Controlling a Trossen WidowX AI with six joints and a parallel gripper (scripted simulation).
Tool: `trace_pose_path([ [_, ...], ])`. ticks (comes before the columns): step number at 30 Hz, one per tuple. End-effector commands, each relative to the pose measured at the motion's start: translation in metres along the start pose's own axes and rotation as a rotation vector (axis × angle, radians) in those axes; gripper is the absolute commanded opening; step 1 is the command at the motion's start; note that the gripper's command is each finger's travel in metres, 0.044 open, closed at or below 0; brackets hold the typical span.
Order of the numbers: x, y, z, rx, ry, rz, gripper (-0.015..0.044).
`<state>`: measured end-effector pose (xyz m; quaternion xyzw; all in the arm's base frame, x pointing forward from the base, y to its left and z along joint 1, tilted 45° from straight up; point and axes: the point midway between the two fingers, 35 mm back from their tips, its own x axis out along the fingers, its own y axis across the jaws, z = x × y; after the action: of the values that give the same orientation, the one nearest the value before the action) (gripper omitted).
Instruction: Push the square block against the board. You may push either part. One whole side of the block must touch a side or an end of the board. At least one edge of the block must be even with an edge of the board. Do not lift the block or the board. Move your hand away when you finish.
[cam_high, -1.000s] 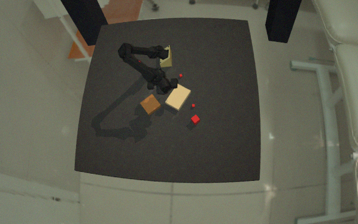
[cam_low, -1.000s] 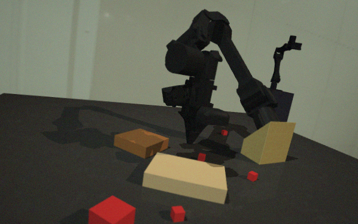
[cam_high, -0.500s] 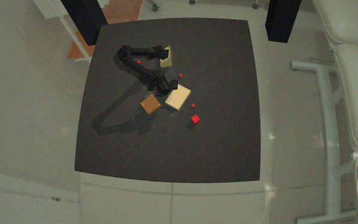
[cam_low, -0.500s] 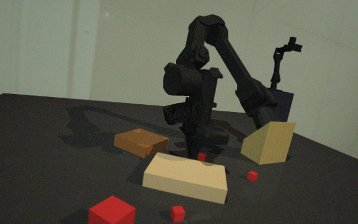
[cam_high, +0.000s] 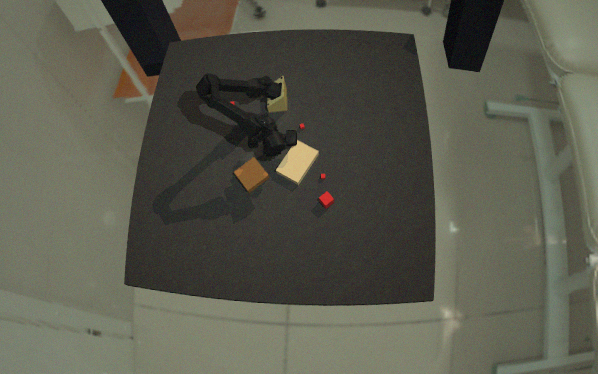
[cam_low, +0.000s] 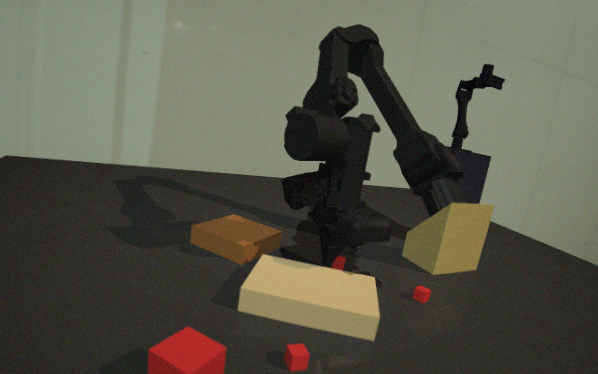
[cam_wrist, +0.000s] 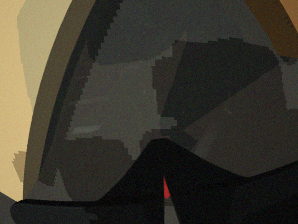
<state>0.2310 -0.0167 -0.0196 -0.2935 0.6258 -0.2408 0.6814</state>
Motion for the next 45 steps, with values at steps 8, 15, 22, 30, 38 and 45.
trace_pose_path([
  [8,0.000,0.001,-0.012,0.003,-0.001,0.001,0.0000],
  [15,0.000,0.001,-0.019,0.003,-0.001,0.001,0.0000],
  [22,0.000,0.001,-0.026,0.002,0.000,0.002,0.0000],
  [30,0.000,0.001,-0.033,0.002,0.000,0.001,0.0000],
  [38,0.001,0.000,-0.041,0.002,0.000,0.001,0.0000],
  [45,0.001,0.000,-0.048,0.002,0.001,0.001,0.0000],
])
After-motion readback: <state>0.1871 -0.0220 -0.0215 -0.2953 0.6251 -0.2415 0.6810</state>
